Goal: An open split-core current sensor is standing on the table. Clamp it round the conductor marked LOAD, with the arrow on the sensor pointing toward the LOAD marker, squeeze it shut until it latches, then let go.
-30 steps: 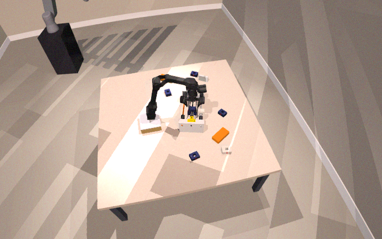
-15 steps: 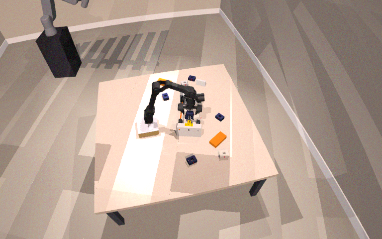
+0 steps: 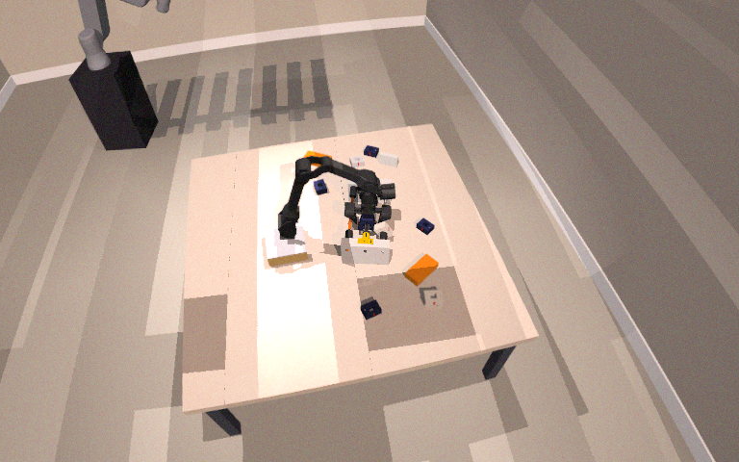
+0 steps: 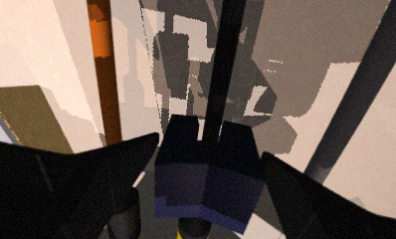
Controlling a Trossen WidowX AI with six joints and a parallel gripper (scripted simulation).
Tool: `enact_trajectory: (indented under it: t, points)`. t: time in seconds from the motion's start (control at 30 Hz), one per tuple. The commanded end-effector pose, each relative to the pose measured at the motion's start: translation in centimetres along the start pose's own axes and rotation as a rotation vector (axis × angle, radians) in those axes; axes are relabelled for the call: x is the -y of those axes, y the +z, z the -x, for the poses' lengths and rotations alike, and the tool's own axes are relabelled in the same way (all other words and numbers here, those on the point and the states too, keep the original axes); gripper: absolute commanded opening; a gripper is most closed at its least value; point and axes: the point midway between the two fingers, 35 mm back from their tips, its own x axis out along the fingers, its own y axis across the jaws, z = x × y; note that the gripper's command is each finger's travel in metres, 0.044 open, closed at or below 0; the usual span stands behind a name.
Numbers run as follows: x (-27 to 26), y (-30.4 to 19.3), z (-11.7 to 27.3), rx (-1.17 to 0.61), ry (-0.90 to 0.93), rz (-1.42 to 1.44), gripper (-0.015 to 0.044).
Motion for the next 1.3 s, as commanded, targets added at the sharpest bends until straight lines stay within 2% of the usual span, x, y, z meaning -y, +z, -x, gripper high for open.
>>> enact_trajectory:
  t: [0.0,0.63,1.27]
  points:
    - [-0.14,-0.10,-0.97,-0.005,0.006,0.004,0.0440]
    - [-0.17,-0.11,-1.52,-0.005,0.006,0.004,0.0440]
    - [0.10,0.05,-1.18,0.001,-0.007,0.004,0.0313]
